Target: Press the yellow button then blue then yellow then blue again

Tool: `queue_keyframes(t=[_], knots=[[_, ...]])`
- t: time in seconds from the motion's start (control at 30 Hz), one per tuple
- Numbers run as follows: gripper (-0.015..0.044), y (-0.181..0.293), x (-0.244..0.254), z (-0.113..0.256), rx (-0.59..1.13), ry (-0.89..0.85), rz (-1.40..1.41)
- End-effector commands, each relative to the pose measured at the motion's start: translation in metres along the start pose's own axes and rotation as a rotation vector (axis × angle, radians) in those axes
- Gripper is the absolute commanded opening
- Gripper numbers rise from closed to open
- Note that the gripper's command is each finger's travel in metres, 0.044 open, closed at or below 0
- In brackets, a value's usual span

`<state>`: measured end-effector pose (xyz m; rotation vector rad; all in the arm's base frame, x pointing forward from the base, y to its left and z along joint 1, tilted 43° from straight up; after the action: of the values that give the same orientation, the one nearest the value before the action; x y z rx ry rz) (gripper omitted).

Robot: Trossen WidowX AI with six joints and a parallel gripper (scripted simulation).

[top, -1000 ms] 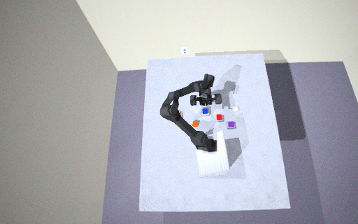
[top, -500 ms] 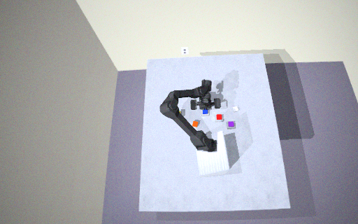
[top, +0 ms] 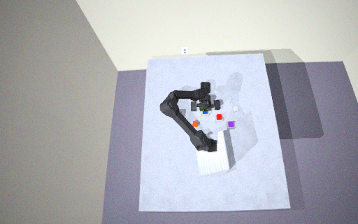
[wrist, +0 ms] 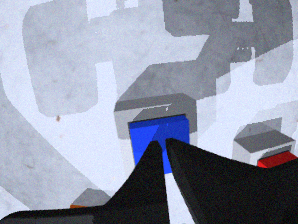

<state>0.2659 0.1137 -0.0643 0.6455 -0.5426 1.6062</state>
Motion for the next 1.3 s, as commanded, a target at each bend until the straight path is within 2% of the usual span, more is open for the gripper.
queue_keyframes(t=[0.0, 0.53, 0.67, 0.8, 0.87, 1.03, 1.27], knots=[[0.002, 0.002, 0.0, -0.004, 0.006, -0.006, -0.01], [0.002, 0.002, 0.0, -0.004, 0.006, -0.006, -0.01], [0.002, 0.002, -0.001, 0.027, 0.006, -0.004, -0.009], [0.002, 0.002, -0.001, 0.03, 0.006, -0.004, -0.009], [0.0072, 0.0, 0.008, 0.033, 0.007, -0.001, -0.009], [0.0204, -0.001, 0.081, 0.056, 0.01, 0.008, -0.006], [0.0387, 0.029, 0.175, 0.093, 0.006, -0.011, -0.01]])
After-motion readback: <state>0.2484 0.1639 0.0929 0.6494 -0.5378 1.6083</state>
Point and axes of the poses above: the point midway between the two fingers, 35 mm back from their tips, its own z axis back along the fingers, its own x axis across the jaws, y = z × x, the point moved 1 cm from there along z, back along the fingers, and after that the axes turned 1 degree about z, right-handed, at the moved point
